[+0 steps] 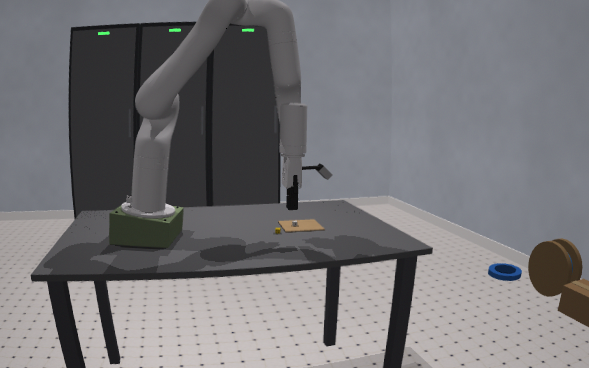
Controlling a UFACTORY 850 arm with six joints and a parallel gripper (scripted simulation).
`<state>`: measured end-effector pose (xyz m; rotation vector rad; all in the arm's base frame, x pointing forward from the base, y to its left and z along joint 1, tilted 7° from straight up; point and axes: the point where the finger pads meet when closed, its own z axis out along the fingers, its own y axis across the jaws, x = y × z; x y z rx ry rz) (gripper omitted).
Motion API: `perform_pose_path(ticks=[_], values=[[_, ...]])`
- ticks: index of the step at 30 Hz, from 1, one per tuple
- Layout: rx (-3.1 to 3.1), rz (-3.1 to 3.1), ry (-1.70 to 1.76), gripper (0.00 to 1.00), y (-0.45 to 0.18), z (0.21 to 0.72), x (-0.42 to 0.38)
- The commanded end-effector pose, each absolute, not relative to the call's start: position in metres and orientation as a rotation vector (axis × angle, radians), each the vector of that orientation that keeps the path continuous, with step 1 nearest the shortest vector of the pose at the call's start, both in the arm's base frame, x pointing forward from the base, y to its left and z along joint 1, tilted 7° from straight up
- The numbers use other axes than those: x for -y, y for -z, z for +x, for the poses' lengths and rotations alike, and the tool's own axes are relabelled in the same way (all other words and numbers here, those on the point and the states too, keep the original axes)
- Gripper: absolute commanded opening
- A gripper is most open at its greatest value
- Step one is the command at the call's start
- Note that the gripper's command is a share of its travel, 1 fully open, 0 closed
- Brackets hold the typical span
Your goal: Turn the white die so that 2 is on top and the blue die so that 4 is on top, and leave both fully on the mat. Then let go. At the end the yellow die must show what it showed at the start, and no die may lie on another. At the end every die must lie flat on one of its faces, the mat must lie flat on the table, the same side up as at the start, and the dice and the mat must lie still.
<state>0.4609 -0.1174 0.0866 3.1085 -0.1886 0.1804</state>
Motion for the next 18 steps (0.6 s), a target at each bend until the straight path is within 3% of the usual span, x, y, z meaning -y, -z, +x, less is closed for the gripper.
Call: perform_pose_path(ticks=[1, 9, 18], values=[[0.094, 3.109, -0.18, 0.11, -0.091, 0.505, 0.072], [-0.046, 3.101, -0.179, 0.11, -0.098, 0.558, -0.013], [-0.066, 3.099, -0.18, 0.11, -0.099, 0.564, -0.027]])
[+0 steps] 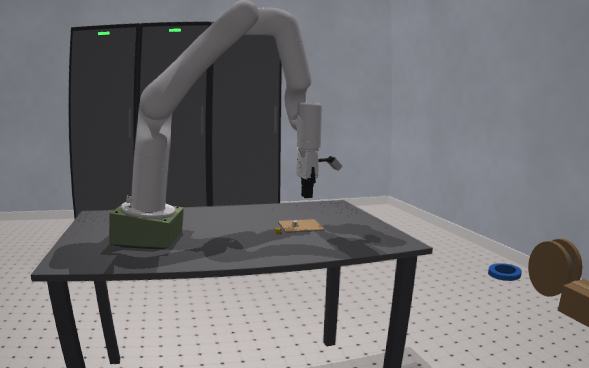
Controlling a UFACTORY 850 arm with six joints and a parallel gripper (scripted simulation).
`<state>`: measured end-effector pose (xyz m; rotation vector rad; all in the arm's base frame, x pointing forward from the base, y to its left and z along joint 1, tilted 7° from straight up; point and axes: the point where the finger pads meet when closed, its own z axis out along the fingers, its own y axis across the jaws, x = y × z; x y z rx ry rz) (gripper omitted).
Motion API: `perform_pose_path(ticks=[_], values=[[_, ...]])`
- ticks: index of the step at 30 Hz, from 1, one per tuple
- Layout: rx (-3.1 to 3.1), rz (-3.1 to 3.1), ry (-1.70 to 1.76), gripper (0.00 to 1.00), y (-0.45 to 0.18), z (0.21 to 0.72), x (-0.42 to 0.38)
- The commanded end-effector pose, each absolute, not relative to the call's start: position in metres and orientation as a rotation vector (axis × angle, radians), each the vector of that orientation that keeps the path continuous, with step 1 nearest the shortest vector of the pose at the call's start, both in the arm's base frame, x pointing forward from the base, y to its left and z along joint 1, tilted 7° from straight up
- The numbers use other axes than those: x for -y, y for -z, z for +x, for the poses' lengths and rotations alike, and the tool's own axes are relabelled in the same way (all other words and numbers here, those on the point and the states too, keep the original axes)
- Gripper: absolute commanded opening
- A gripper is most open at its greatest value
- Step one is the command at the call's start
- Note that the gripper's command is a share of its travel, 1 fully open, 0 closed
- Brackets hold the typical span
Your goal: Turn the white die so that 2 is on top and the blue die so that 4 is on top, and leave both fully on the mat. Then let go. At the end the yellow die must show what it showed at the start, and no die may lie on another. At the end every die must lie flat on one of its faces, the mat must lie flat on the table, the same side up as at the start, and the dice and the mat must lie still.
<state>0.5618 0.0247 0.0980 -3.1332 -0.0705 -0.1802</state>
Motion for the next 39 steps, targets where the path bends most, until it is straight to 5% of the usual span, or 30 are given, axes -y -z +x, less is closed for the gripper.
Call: perform_pose_path(ticks=[1, 39], values=[[0.067, -3.173, 0.184, 0.11, -0.099, 0.564, -0.027], [0.067, -3.172, 0.184, 0.11, -0.007, 0.576, -0.023]])
